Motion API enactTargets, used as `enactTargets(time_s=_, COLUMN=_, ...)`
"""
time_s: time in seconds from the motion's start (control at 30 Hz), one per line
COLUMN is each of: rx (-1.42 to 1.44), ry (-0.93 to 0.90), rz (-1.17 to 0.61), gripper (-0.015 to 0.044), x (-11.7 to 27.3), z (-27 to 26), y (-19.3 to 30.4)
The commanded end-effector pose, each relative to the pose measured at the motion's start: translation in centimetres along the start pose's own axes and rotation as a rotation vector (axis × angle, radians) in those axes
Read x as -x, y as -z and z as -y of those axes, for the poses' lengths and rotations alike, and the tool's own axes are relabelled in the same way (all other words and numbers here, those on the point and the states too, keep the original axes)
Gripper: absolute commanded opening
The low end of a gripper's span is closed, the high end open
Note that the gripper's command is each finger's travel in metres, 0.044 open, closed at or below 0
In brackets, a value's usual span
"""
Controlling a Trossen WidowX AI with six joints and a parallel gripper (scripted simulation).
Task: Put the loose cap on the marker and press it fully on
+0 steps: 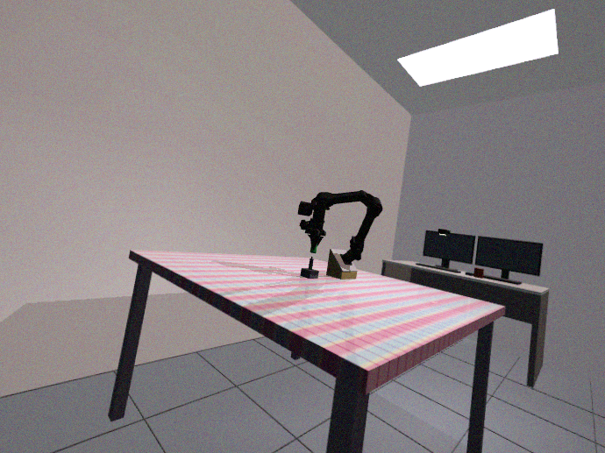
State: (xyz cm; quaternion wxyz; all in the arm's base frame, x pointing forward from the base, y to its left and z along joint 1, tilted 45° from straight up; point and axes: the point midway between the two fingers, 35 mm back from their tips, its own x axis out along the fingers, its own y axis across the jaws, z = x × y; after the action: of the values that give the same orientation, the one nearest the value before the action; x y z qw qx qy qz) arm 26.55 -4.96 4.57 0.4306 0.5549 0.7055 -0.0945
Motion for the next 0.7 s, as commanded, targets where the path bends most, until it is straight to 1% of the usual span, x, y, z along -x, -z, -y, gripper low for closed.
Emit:
enactTargets(time_s=0.0, rx=0.003, ry=0.008, rz=-0.006, gripper=0.0000, x=-0.1, z=0.2, y=-0.3)
enactTargets(time_s=0.67, rx=0.003, ry=0.008, rz=-0.005, gripper=0.0000, x=-2.6, z=0.2, y=-0.3)
